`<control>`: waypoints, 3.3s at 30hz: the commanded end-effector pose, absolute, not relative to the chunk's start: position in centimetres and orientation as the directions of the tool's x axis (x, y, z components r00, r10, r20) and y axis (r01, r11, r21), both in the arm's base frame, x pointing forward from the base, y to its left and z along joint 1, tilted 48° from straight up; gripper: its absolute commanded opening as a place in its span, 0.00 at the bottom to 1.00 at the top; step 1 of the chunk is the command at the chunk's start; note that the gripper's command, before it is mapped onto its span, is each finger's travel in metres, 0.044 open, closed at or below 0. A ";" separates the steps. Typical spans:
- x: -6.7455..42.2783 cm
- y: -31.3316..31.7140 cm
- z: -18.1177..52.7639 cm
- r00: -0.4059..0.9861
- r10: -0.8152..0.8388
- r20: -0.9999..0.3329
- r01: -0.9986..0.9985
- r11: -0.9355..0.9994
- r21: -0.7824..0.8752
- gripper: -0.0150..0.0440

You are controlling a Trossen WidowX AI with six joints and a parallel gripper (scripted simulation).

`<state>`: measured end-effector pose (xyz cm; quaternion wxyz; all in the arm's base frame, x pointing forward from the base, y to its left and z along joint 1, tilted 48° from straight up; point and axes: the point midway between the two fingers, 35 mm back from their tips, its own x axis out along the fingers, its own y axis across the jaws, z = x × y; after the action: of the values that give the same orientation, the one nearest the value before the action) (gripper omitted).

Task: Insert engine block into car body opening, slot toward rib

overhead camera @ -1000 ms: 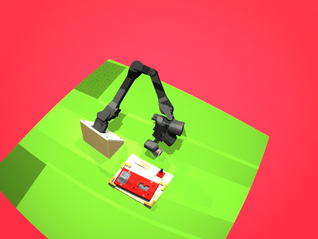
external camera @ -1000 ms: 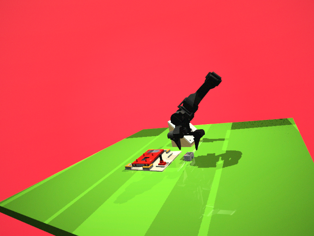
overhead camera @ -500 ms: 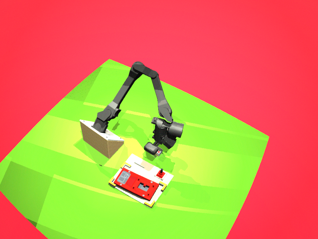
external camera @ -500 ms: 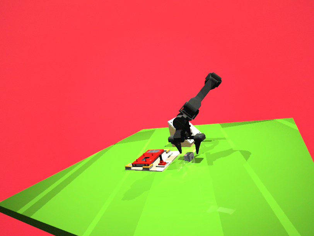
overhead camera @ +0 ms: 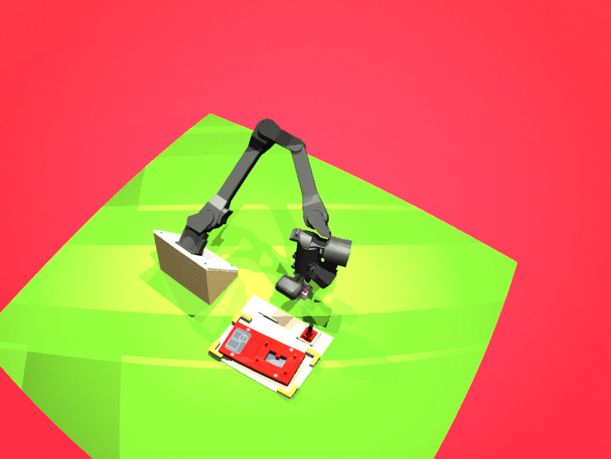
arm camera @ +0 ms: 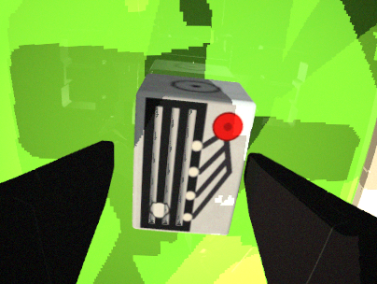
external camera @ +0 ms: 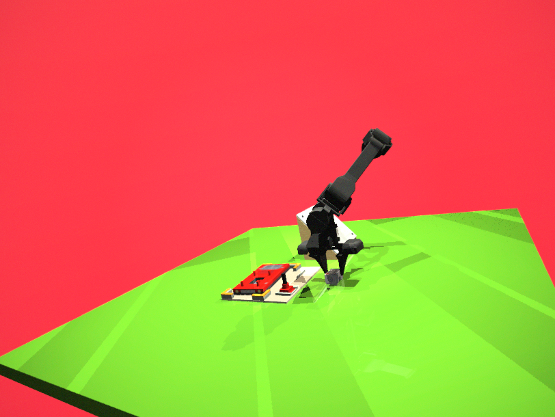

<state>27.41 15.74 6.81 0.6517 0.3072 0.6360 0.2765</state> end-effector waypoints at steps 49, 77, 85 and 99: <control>27.0 6.2 13.9 0.035 0.742 -0.670 0.039 0.669 0.742 0.25; 30.5 3.1 9.3 0.038 0.739 -0.673 -0.007 0.674 0.739 0.25; 31.6 2.1 7.3 0.039 0.737 -0.674 -0.024 0.675 0.737 0.25; 33.0 0.4 3.5 0.039 0.736 -0.675 -0.053 0.677 0.734 0.25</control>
<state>32.58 0.95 4.55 0.6661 0.2763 0.6268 0.2950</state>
